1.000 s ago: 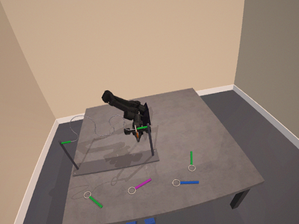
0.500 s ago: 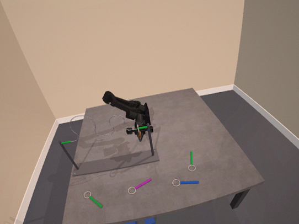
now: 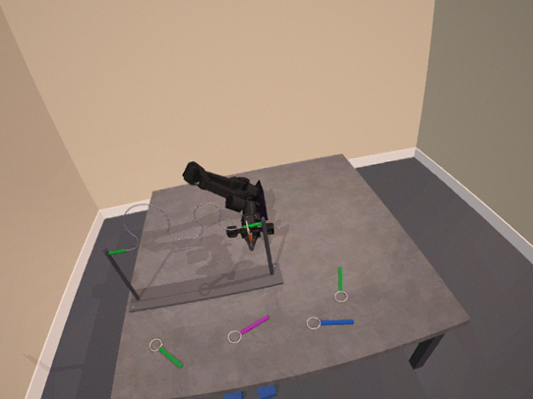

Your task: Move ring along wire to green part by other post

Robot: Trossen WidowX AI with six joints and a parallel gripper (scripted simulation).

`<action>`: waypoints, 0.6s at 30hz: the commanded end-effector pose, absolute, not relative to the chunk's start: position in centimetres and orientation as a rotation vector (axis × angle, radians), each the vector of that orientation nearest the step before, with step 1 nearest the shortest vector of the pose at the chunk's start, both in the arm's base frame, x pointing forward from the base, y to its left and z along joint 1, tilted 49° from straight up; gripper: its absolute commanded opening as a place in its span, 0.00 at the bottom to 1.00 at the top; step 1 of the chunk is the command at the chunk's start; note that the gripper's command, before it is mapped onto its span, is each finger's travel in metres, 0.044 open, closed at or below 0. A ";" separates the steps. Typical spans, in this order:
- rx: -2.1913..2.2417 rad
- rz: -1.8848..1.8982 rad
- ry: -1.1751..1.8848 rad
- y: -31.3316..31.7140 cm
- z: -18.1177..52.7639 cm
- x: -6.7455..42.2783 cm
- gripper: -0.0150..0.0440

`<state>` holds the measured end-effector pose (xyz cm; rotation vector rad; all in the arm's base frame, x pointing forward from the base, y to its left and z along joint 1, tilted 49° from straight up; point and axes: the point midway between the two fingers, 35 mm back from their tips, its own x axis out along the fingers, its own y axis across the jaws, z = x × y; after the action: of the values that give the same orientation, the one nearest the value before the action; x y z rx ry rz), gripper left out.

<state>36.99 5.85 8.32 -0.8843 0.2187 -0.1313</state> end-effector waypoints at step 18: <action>-0.886 -0.123 0.220 5.3 7.6 37.1 0.00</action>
<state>37.12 5.30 7.66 -0.8816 0.2190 -0.1290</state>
